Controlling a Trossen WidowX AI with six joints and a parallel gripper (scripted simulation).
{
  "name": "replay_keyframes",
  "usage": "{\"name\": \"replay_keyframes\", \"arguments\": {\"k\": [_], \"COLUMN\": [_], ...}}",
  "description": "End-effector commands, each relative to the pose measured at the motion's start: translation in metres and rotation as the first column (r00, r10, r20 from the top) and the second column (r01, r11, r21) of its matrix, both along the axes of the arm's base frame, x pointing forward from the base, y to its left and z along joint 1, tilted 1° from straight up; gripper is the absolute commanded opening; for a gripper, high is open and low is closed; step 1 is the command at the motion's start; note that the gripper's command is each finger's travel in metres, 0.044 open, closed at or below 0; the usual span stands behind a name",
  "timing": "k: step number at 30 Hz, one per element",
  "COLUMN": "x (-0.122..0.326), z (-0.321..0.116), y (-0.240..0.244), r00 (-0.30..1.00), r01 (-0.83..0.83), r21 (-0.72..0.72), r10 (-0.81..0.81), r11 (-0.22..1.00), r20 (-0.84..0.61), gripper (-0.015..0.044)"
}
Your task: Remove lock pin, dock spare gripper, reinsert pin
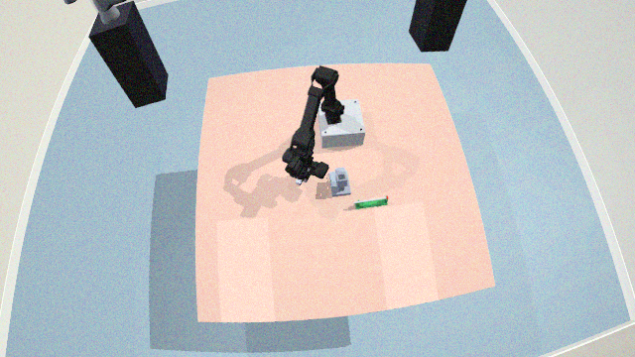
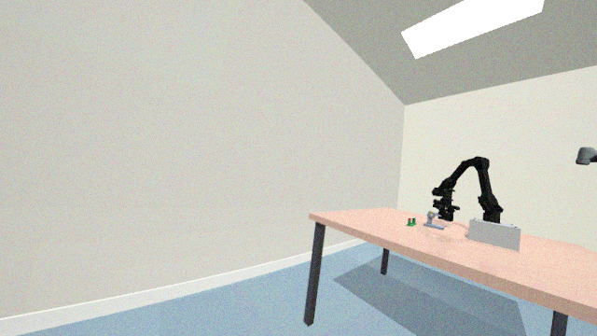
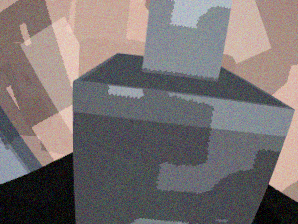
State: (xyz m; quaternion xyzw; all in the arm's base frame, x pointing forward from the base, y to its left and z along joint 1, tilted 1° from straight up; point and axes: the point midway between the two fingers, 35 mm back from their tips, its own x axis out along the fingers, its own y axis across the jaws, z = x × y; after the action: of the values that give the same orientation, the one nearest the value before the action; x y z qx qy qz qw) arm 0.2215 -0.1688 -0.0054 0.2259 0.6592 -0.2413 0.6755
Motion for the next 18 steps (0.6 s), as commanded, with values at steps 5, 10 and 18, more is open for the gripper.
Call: {"name": "replay_keyframes", "arguments": {"k": [5, 10, 18], "x": [0.0, 0.0, 0.0], "z": [-0.011, -0.029, -0.037], "y": [-0.001, -0.002, -0.002], "r00": [1.0, 1.0, 1.0], "r01": [-0.018, -0.018, -0.018], "r21": [-0.003, -0.003, -0.003], "r10": [0.018, 0.018, 0.018], "r11": [1.0, 1.0, 1.0], "r20": [0.003, 0.003, 0.003], "gripper": [0.0, 0.0, 0.0]}}
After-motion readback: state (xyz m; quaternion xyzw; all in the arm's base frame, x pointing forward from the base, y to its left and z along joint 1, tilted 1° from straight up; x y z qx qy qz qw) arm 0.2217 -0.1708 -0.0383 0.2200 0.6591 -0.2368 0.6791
